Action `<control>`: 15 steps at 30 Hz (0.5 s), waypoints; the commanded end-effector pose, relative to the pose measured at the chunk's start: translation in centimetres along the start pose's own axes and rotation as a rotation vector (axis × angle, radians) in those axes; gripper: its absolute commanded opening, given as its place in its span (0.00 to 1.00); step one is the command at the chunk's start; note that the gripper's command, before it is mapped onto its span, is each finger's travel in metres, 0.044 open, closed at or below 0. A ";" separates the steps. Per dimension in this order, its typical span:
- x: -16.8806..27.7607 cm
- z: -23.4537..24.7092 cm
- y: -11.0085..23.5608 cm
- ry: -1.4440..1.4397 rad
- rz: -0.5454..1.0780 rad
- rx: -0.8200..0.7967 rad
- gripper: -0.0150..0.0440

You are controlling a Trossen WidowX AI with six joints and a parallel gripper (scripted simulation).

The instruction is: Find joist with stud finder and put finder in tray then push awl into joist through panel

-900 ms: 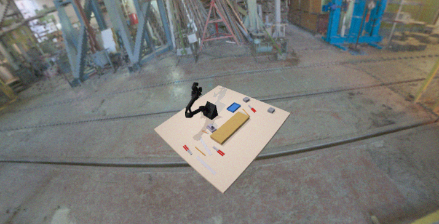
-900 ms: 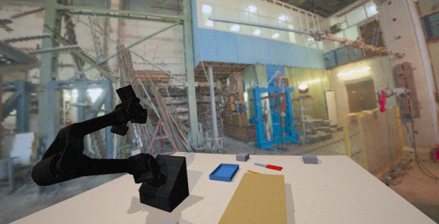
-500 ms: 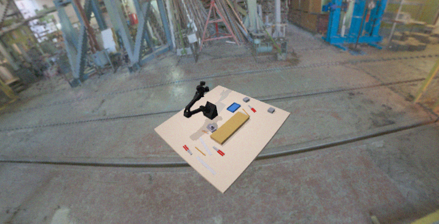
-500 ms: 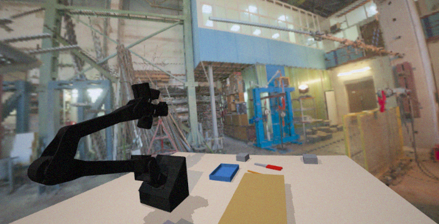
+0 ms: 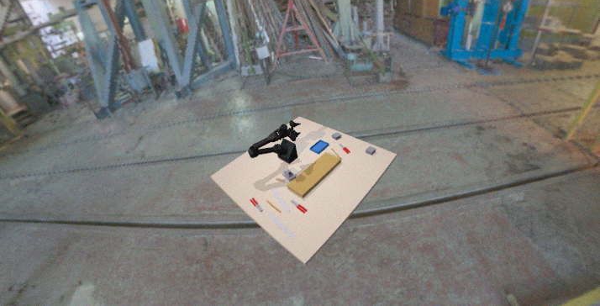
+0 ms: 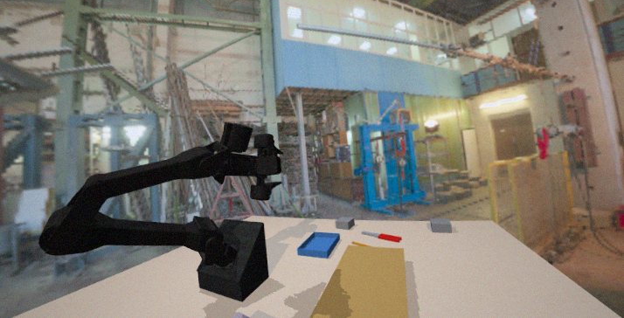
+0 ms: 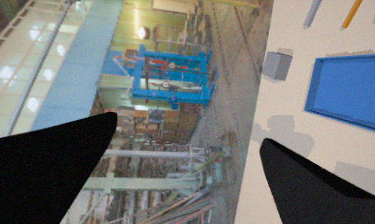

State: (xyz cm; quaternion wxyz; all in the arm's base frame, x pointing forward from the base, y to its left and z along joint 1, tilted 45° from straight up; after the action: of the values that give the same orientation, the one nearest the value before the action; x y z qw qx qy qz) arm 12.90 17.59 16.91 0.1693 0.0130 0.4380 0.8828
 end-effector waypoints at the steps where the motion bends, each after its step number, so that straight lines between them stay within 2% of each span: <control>1: -3.5 -2.5 0.8 0.072 -0.199 0.168 1.00; 8: -8.2 -7.9 3.7 0.190 -0.409 0.601 1.00; 12: -9.7 -11.1 6.1 0.241 -0.418 0.893 1.00; 15: -10.2 -13.5 8.2 0.268 -0.363 1.117 1.00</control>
State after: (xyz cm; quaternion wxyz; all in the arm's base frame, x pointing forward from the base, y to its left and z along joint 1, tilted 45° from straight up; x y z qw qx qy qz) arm 18.41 2.52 15.93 0.2665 -0.1043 0.7848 0.5497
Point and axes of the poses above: the point midway between the two fingers, 35 mm back from their tips, its own y axis back along the fingers, its own z axis across the jaws, x = y × z, the point moved 9 cm from there along y, back along the fingers, and after that the axes turned 2 degrees about y, right-handed, at the moved point
